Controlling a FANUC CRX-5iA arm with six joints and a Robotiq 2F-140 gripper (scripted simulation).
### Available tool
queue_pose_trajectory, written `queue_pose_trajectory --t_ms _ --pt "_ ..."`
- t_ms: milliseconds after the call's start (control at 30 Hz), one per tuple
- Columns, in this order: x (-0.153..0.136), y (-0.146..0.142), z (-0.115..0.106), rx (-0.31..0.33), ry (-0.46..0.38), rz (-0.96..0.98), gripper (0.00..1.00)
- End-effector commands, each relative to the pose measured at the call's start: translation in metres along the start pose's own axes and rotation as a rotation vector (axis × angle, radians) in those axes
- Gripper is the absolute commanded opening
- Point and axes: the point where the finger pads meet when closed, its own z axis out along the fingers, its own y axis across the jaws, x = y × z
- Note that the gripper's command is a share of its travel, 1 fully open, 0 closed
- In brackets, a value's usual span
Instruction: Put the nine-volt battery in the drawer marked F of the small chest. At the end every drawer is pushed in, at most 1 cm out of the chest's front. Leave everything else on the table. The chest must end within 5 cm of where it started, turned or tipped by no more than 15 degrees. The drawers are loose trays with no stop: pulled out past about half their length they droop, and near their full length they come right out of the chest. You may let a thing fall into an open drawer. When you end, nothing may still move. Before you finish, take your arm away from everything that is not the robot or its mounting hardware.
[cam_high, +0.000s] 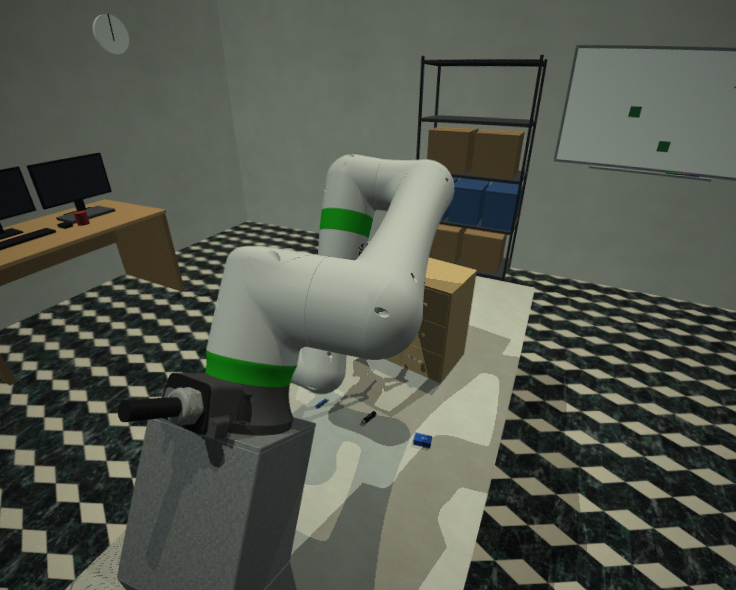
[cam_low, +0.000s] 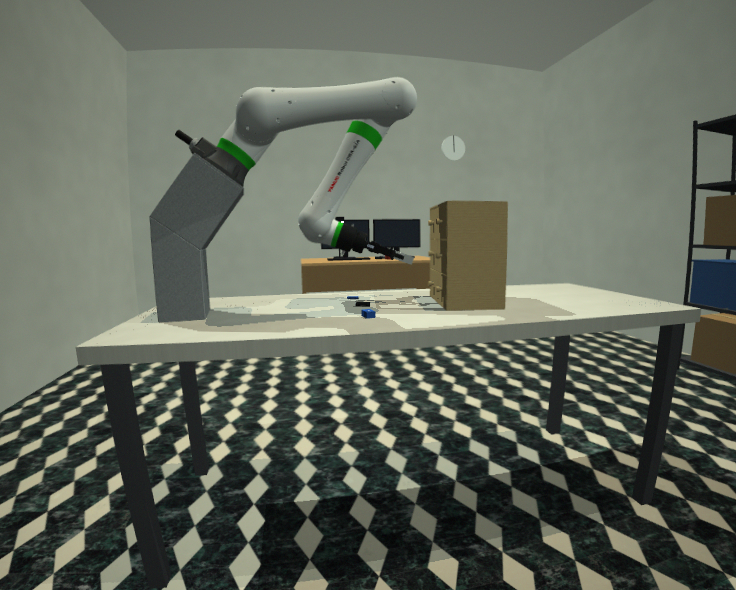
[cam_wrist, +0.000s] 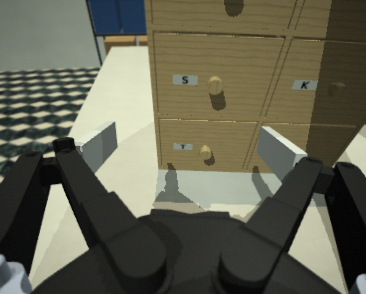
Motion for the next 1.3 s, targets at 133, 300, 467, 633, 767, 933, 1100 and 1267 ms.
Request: queue_pose_trajectory --t_ms 133,300,467,633,767,933,1100,1267 --pt "0.0 0.0 0.0 0.0 0.0 0.0 1.0" --pt "0.0 0.0 0.0 0.0 0.0 0.0 1.0" --pt "0.0 0.0 0.0 0.0 0.0 0.0 1.0" --pt "0.004 0.0 -0.001 0.0 0.0 0.0 1.0" --pt "0.01 0.0 -0.004 0.0 0.0 0.0 1.0" --pt "0.016 0.0 -0.006 0.0 0.0 0.0 1.0" --pt "0.017 0.0 -0.006 0.0 0.0 0.0 1.0" --pt "0.017 0.0 -0.006 0.0 -0.001 0.0 1.0"
